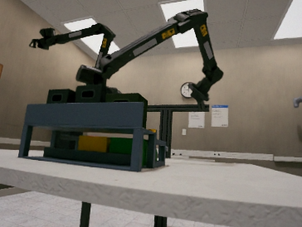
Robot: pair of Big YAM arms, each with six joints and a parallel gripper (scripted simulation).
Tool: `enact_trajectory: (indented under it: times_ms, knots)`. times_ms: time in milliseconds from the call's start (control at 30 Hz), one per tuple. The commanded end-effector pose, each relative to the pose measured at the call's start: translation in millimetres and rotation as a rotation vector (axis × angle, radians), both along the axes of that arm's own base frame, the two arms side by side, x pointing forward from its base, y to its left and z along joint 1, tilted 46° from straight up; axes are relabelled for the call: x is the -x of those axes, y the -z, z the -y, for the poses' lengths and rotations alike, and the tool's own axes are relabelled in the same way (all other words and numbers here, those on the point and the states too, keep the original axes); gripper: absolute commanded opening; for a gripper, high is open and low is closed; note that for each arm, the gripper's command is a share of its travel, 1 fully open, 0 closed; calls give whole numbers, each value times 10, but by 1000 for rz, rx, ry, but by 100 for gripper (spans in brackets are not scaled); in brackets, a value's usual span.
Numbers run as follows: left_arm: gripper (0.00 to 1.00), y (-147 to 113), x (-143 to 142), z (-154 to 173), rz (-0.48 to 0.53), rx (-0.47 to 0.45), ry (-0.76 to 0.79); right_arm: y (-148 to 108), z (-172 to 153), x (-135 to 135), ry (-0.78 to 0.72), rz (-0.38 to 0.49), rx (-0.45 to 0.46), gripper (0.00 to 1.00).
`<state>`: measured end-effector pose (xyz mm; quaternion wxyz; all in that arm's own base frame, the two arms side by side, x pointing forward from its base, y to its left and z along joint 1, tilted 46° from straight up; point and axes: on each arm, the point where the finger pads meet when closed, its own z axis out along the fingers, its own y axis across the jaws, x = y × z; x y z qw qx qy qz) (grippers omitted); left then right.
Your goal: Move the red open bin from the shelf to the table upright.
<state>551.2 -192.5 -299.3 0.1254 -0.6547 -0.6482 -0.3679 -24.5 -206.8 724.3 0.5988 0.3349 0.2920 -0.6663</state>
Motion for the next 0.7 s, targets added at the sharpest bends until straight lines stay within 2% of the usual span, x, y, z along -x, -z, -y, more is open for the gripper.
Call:
enact_trajectory:
  times_ms: [0,167,367,667]
  knots:
    - [43,-90,-71,-19,17,14,-10,-270,-284,-10,16,-19,54,100]
    - [43,-59,-64,-60,11,10,-13,-270,-284,-10,16,-19,54,100]
    - [43,106,13,-116,-12,-3,-5,-270,-284,-10,16,-19,54,100]
    - [43,116,-116,-135,8,7,-10,-270,-284,-10,16,-19,54,100]
